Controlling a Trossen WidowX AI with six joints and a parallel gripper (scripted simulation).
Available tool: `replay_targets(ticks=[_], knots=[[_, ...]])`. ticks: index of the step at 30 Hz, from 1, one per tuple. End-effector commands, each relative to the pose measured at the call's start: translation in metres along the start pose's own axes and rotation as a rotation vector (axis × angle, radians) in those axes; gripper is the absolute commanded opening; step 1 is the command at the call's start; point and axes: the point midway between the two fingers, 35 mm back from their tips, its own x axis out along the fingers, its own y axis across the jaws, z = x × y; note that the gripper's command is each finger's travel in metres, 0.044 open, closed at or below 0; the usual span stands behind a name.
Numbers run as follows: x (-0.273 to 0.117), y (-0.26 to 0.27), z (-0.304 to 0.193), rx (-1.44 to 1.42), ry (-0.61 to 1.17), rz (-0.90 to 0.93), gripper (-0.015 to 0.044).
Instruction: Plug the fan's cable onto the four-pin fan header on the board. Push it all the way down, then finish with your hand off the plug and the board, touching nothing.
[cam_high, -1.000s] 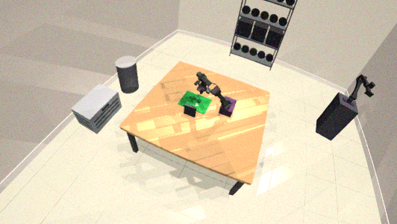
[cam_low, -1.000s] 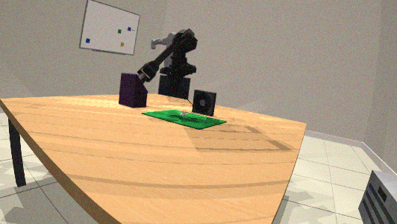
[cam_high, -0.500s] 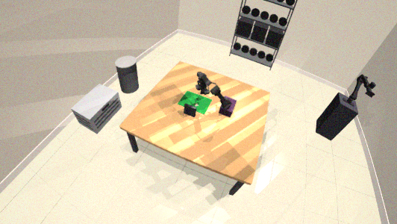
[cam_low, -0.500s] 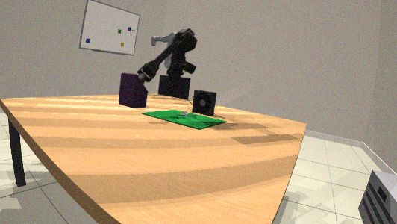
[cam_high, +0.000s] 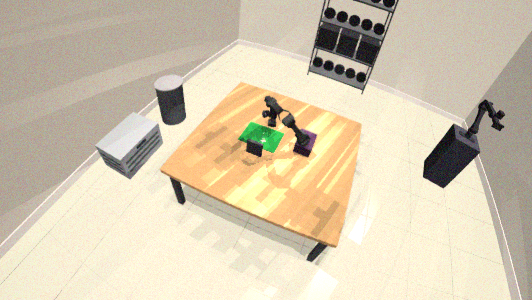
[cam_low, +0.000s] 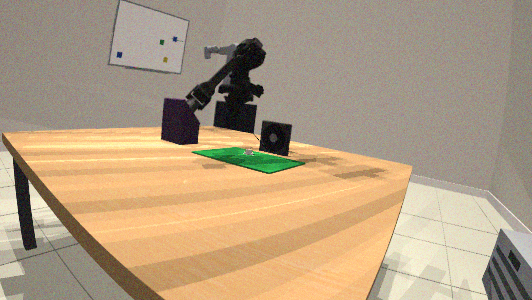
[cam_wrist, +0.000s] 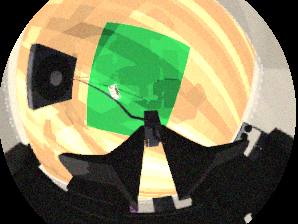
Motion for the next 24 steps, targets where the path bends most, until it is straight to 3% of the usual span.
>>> replay_targets(ticks=[1, 24], knots=[[0.0003, 0.0004, -0.0004, 0.129, 0.002, 0.015, 0.0000], [-0.0012, 0.0043, -0.0064, 0.922, 0.051, 0.059, 0.0000]])
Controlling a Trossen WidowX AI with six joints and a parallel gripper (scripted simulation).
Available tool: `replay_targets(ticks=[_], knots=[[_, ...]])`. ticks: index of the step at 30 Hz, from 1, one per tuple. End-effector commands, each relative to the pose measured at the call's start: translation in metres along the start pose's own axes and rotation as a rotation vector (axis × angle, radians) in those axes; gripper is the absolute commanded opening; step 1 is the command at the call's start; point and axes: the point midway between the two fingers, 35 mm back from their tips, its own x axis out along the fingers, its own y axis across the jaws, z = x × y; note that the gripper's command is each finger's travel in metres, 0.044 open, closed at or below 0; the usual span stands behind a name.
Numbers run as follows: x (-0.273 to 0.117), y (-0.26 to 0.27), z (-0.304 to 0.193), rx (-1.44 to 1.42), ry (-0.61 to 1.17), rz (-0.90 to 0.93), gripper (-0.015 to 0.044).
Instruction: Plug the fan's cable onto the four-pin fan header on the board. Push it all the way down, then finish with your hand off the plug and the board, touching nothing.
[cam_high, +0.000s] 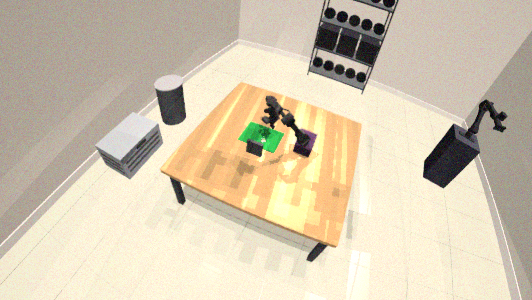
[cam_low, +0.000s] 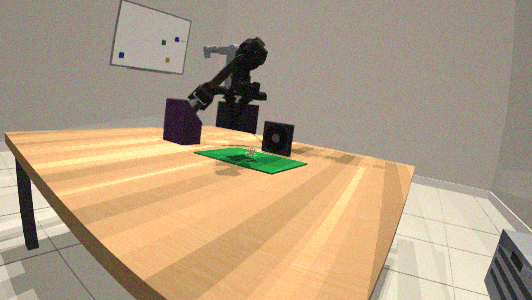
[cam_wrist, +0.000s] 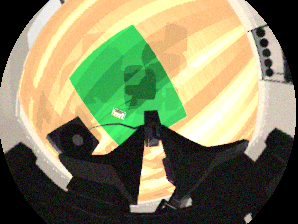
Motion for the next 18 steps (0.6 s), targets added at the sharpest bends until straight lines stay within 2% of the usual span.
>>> replay_targets(ticks=[1, 8, 18], knots=[[0.0002, 0.0000, -0.0005, 0.129, 0.011, 0.009, 0.0000], [-0.0003, -0.0003, -0.0023, 0.347, 0.028, 0.013, 0.0000], [0.0062, -0.0023, -0.0047, 0.348, 0.014, -0.039, 0.0000]])
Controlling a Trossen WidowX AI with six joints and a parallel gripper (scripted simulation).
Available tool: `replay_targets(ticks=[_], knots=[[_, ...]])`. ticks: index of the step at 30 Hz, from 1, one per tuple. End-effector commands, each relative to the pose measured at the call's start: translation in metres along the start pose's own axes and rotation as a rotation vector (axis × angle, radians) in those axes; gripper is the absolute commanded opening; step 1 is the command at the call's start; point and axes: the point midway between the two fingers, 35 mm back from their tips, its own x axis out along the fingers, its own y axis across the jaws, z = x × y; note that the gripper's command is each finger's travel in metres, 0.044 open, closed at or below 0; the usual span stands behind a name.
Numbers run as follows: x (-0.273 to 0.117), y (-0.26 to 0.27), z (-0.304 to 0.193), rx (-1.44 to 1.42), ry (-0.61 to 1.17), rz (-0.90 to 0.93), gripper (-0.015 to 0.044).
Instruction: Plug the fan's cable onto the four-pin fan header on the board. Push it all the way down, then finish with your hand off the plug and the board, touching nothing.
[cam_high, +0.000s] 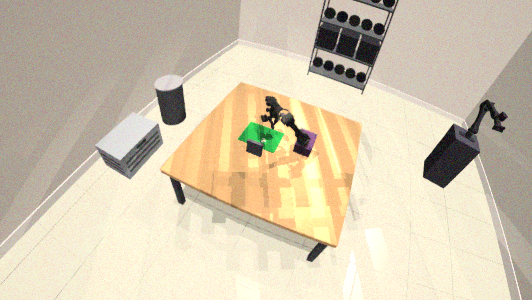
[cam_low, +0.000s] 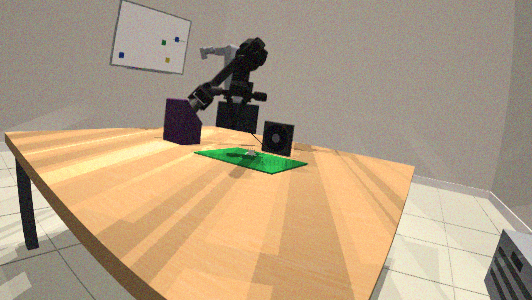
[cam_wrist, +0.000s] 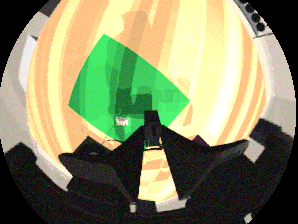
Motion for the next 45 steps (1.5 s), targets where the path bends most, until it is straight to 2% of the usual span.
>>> replay_targets(ticks=[1, 20, 45], knots=[[0.005, -0.003, -0.002, 0.001, -0.016, -0.040, 0.0000], [0.030, -0.014, -0.005, -0.019, -0.178, -0.244, 0.0000], [0.048, -0.020, -0.003, -0.038, -0.504, -0.406, 0.0000]])
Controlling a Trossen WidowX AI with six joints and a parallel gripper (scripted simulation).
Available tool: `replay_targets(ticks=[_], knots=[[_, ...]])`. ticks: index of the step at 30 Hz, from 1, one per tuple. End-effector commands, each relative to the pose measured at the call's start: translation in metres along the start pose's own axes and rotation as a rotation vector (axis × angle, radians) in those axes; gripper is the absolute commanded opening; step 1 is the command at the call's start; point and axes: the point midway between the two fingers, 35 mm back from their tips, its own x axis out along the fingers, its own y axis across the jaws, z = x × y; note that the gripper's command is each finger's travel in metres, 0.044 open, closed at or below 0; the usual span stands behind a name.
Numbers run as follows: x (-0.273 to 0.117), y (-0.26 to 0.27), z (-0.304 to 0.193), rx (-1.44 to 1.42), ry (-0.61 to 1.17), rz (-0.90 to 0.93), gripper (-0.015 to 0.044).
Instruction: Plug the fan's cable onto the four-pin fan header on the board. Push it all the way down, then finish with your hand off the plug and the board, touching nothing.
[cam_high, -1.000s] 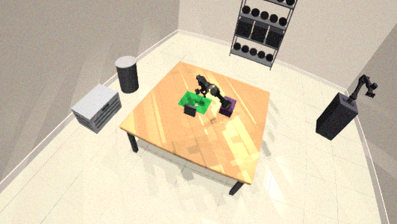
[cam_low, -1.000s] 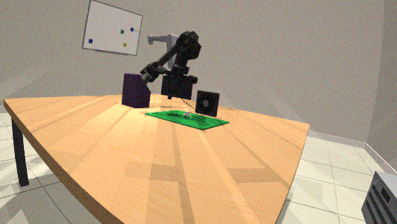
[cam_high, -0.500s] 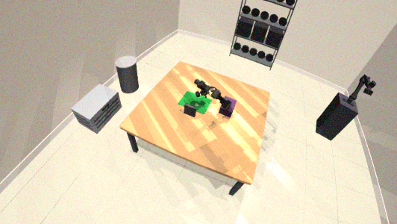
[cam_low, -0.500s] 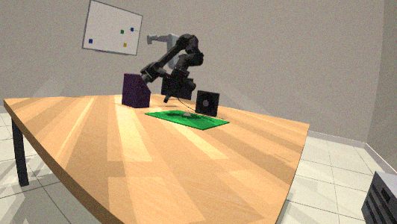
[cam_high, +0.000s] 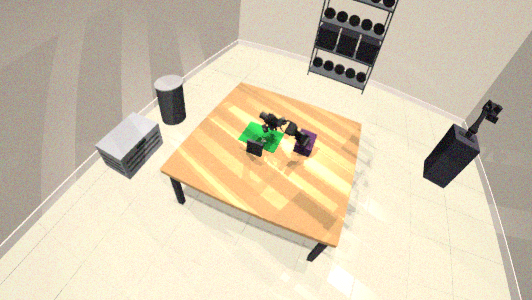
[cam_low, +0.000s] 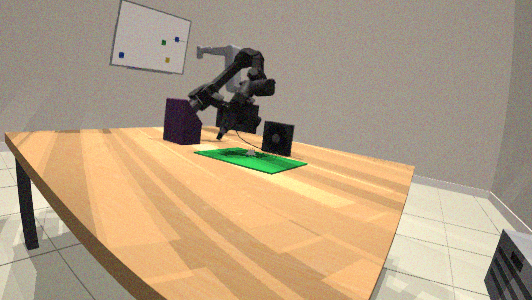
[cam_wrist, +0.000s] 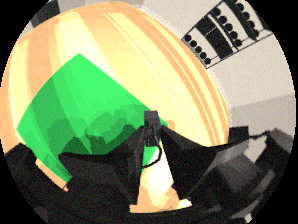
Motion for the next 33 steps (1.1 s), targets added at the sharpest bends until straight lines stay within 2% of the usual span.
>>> replay_targets(ticks=[1, 33], knots=[[0.0005, -0.0007, -0.0007, 0.008, -0.057, -0.017, 0.0000], [-0.0079, 0.0074, -0.0050, 0.118, -0.525, 0.023, 0.0000]])
